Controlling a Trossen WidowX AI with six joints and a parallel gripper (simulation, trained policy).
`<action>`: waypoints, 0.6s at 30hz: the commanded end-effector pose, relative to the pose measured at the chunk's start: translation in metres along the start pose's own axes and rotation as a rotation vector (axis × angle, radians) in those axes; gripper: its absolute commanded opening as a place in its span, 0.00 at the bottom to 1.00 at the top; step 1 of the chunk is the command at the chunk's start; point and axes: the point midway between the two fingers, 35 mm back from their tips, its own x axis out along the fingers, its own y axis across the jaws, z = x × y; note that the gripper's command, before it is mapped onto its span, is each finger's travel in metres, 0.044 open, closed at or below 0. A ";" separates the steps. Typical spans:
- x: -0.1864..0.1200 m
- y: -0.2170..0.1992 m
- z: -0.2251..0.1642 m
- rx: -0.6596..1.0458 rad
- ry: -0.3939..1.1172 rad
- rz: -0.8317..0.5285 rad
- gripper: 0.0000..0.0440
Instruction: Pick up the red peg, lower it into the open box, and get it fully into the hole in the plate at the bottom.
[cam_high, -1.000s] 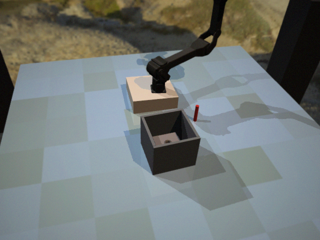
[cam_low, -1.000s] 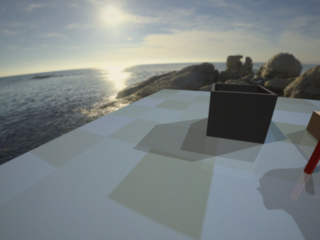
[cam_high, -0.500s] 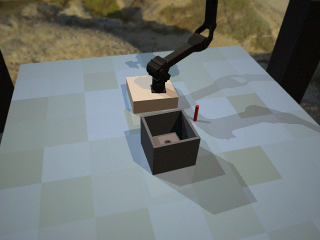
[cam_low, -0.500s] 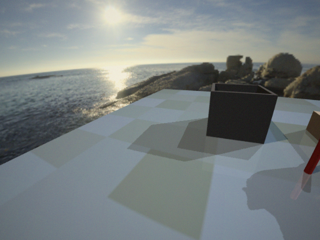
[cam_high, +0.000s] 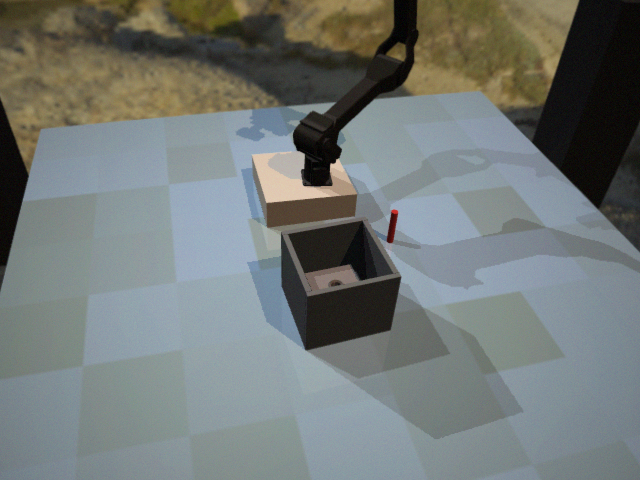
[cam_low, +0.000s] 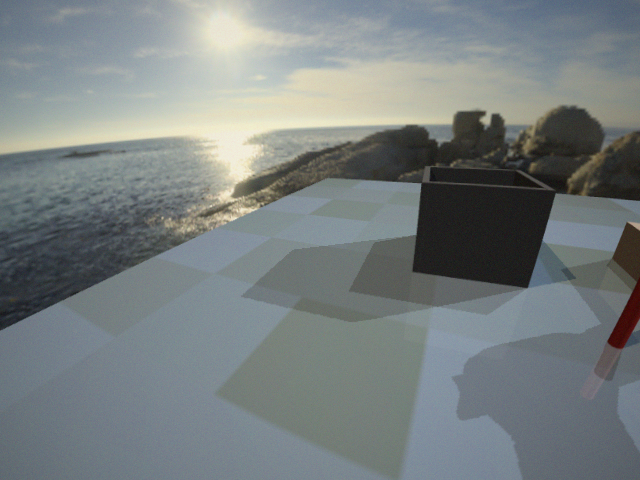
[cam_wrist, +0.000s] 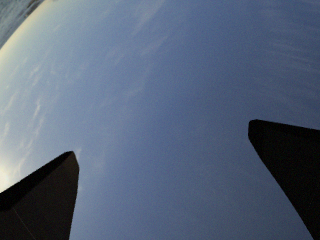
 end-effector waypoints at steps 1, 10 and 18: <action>0.003 0.016 -0.009 0.135 0.001 0.021 1.00; 0.006 0.045 -0.024 0.444 -0.009 0.060 1.00; 0.012 0.073 -0.031 0.715 -0.022 0.109 1.00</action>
